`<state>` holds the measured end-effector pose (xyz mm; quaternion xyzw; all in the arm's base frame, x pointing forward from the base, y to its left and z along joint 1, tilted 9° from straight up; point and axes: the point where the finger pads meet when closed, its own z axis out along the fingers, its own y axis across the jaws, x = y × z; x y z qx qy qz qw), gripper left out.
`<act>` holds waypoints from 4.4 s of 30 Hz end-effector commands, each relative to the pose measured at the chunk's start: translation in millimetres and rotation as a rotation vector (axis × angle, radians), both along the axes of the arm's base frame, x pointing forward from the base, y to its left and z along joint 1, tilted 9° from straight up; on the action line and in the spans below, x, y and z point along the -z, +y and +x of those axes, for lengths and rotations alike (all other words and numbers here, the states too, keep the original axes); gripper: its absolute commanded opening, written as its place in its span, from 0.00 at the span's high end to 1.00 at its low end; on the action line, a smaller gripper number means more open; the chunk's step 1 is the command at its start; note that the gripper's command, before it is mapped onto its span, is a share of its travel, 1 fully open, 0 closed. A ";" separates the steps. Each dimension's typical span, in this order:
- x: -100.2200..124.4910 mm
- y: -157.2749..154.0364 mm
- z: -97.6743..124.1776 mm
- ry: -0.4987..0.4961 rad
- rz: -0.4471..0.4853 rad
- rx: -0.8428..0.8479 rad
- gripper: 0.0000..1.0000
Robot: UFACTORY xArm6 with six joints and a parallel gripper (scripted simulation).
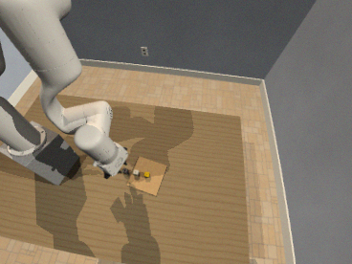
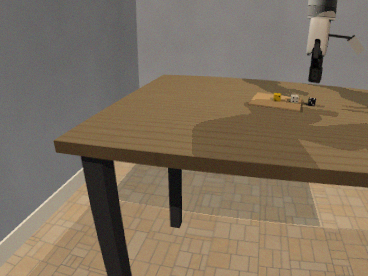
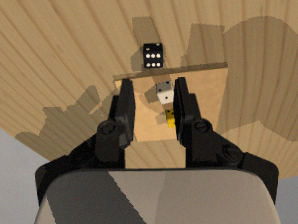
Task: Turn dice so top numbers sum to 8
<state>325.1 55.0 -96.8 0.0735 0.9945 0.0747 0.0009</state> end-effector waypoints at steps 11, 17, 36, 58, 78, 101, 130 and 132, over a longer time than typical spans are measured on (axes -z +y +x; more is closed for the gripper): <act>18.0 2.7 0.9 -0.004 0.001 0.000 0.64; 28.0 4.1 0.7 -0.004 0.001 0.000 0.64; 42.9 6.3 0.5 -0.004 0.001 0.000 0.64; 43.0 6.3 0.5 -0.004 0.001 0.000 0.64; 43.0 6.3 0.6 -0.004 0.001 0.000 0.64; 43.0 6.5 1.6 -0.004 0.001 0.000 0.64; 43.2 6.5 1.6 -0.004 0.001 0.000 0.64; 43.8 6.6 1.6 -0.004 0.001 0.000 0.64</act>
